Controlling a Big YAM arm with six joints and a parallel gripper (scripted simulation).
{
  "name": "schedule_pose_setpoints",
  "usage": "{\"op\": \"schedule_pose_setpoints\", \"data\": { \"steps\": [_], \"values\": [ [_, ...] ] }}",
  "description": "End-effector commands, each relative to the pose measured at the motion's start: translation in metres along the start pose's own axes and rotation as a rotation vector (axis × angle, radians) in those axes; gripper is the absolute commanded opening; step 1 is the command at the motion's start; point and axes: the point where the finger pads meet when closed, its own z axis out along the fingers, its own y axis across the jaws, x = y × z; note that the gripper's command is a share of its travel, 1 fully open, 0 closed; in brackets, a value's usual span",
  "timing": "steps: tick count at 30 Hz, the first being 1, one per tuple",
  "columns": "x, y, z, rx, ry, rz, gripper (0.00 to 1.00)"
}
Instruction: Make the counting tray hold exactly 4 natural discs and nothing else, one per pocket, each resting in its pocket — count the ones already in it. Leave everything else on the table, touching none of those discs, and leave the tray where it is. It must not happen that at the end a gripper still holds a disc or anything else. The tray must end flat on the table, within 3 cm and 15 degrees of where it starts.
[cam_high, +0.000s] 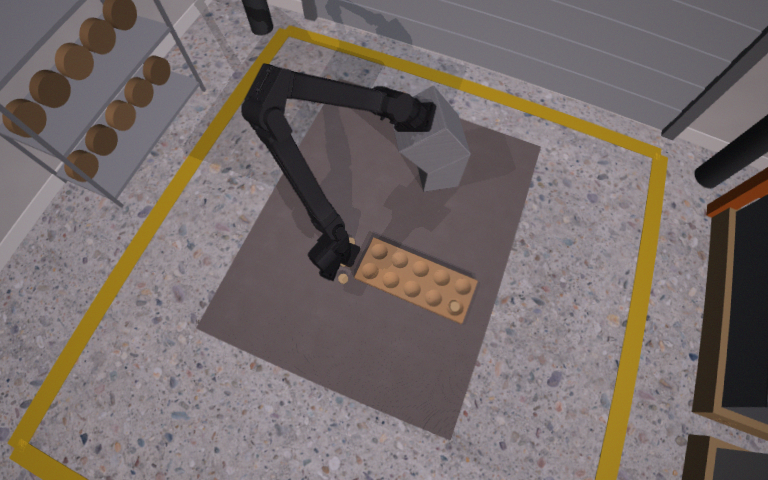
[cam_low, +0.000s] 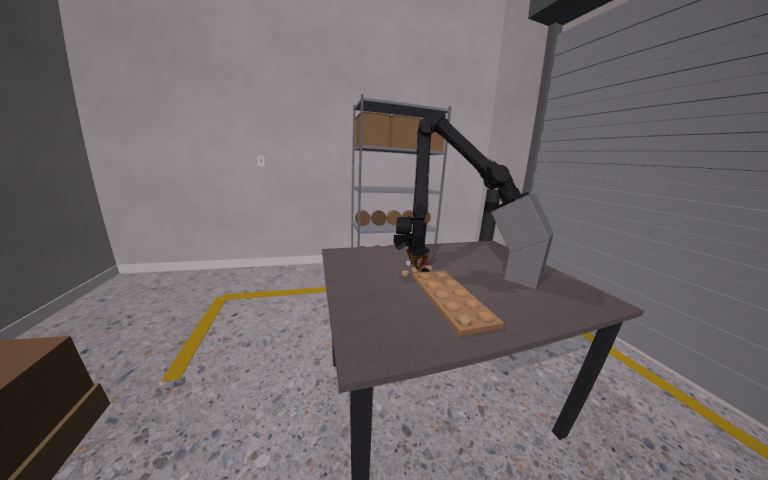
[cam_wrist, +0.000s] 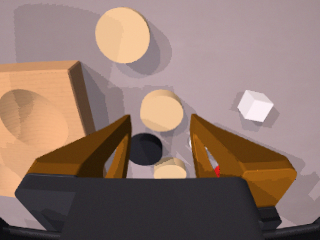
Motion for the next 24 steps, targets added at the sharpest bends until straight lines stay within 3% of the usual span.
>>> {"op": "schedule_pose_setpoints", "data": {
  "steps": [1, 6, 9, 16, 20, 24],
  "values": [
    [-0.007, -0.004, 0.005, 0.004, -0.016, -0.002, 0.45],
    [-0.013, -0.009, 0.001, 0.011, -0.034, 0.004, 0.45],
    [-0.005, -0.005, 0.011, 0.005, -0.014, 0.0, 0.45],
    [-0.01, -0.006, 0.009, 0.007, -0.027, -0.001, 0.45],
    [-0.003, -0.004, 0.015, 0.003, -0.009, -0.004, 0.45],
    [-0.009, -0.007, 0.009, 0.008, -0.027, 0.001, 0.45]
  ]
}}
